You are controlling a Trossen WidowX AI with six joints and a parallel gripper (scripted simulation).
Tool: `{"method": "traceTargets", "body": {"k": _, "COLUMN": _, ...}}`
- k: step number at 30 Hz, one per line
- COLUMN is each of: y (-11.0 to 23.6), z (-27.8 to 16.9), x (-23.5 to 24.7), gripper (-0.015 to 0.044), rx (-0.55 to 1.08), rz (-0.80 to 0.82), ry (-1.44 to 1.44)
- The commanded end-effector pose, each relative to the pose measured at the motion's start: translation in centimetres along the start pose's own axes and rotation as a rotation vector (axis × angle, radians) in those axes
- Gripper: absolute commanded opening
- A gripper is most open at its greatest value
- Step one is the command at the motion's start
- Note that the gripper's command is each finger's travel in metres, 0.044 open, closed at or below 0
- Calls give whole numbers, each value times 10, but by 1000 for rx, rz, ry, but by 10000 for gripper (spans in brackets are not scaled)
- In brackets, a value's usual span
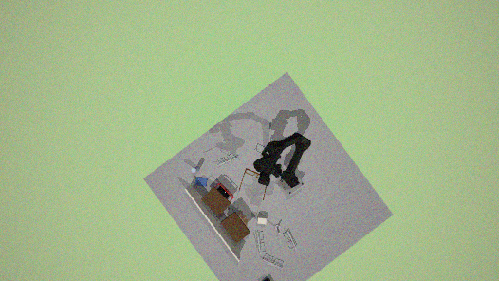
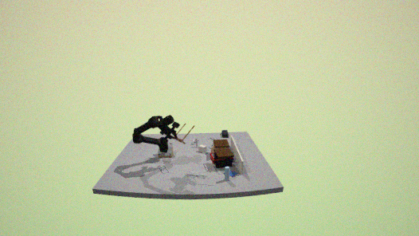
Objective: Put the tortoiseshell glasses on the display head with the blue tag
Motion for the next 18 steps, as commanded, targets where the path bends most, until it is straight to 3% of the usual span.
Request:
{"method": "traceTargets", "body": {"k": 1, "y": -1, "z": -1, "x": -2, "gripper": 0, "rx": -1, "rz": 4, "ry": -6}}
{"method": "traceTargets", "body": {"k": 18, "y": -44, "z": 6, "x": -42, "gripper": 0, "rx": -59, "rz": 178, "ry": -172}}
Point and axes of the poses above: the point midway between the two fingers, 35 mm back from their tips, its own y axis back along the fingers, its own x axis across the jaws, z = x × y, the point moved 2 cm from there along y, back along the fingers, and after that the axes turned 13 degrees about -y, right-handed, at the moved point
